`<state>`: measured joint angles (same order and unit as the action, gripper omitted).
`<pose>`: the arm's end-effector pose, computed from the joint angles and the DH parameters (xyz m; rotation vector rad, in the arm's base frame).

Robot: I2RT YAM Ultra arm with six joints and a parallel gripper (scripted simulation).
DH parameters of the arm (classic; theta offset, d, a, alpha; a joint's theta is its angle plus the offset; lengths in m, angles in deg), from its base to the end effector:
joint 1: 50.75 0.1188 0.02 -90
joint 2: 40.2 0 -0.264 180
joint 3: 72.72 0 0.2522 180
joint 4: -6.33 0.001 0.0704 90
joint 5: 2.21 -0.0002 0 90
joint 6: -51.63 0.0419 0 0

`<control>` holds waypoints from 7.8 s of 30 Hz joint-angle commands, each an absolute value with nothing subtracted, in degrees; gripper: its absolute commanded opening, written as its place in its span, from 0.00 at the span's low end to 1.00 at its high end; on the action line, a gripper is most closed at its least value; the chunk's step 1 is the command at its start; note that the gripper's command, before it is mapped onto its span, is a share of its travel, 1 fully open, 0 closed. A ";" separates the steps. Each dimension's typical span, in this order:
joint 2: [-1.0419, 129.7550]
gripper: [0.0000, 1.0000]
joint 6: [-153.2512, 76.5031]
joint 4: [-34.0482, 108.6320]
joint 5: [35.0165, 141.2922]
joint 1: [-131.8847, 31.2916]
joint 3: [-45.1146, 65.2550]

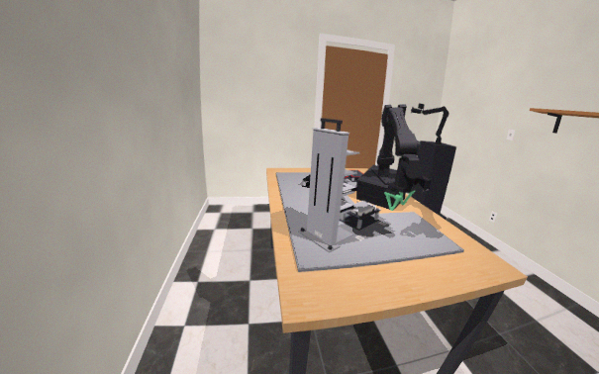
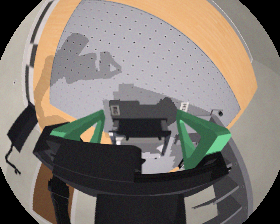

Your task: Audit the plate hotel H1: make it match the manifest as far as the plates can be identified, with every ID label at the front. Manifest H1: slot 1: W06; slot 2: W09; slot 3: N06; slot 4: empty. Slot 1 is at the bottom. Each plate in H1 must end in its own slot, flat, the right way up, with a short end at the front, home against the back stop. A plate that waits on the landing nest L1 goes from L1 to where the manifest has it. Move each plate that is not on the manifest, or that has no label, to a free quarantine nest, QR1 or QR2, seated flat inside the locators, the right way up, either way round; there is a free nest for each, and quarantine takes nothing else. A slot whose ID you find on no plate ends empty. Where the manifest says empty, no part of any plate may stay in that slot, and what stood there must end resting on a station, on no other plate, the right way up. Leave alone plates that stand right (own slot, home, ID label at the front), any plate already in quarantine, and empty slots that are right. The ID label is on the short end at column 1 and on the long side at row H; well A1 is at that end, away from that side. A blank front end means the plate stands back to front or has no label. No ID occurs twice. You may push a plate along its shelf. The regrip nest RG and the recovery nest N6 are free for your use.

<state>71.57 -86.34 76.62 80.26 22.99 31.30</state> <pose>0.1137 0.3739 0.2204 -2.5290 1.4332 -0.1186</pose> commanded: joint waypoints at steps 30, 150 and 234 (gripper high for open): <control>66.94 1.00 -84.75 90.71 80.27 24.81 42.64; 49.94 1.00 -21.40 75.69 86.44 -2.90 9.83; 55.74 1.00 -21.72 62.99 86.49 -3.07 2.83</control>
<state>55.04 -21.42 65.06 86.16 -2.69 3.67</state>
